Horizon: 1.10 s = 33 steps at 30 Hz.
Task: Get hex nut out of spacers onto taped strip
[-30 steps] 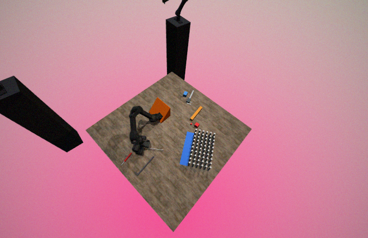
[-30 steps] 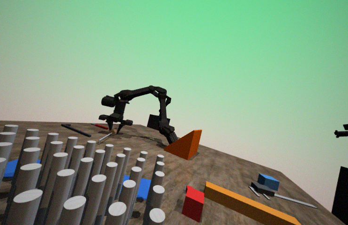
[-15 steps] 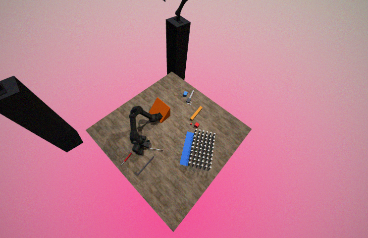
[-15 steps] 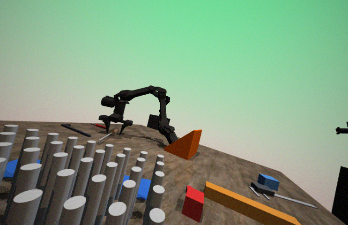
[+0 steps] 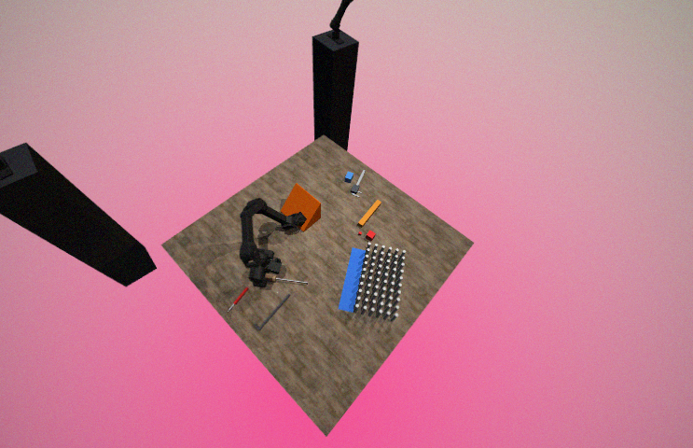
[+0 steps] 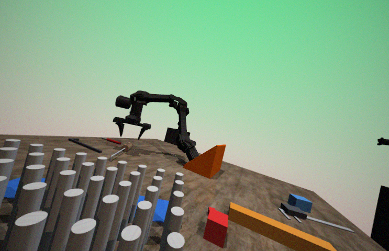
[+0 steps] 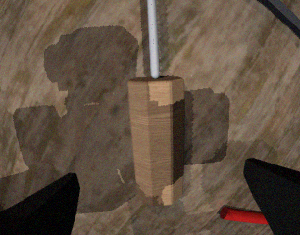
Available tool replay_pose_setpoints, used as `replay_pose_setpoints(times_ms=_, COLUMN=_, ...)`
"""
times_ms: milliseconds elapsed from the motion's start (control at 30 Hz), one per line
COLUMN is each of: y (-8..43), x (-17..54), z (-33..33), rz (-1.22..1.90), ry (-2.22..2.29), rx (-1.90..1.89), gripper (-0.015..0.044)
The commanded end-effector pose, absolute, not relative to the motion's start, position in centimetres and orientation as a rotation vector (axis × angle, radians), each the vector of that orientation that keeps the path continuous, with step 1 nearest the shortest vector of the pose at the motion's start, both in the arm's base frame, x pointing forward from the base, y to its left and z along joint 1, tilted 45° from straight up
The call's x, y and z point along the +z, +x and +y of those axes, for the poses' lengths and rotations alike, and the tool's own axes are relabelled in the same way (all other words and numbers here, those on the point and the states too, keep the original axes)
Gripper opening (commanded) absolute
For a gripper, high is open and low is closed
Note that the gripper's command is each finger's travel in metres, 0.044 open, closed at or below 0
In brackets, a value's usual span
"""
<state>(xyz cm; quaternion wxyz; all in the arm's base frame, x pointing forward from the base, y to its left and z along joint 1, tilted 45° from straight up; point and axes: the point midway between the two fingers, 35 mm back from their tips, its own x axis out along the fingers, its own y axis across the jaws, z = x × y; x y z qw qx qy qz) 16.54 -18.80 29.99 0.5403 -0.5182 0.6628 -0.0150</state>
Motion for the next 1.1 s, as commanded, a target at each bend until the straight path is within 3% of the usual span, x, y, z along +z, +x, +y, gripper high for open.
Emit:
replay_pose_setpoints(times_ms=0, y=16.3, x=30.5, z=-18.4, rz=1.575, ry=-1.229, rx=-0.045, gripper=0.044)
replay_pose_setpoints(times_ms=667, y=16.3, x=30.5, z=-18.4, rz=1.568, ry=-1.212, rx=-0.057, gripper=0.044)
replay_pose_setpoints(times_ms=1067, y=15.3, x=29.6, z=-18.4, rz=1.013, ry=-0.02, rx=-0.708, gripper=0.044)
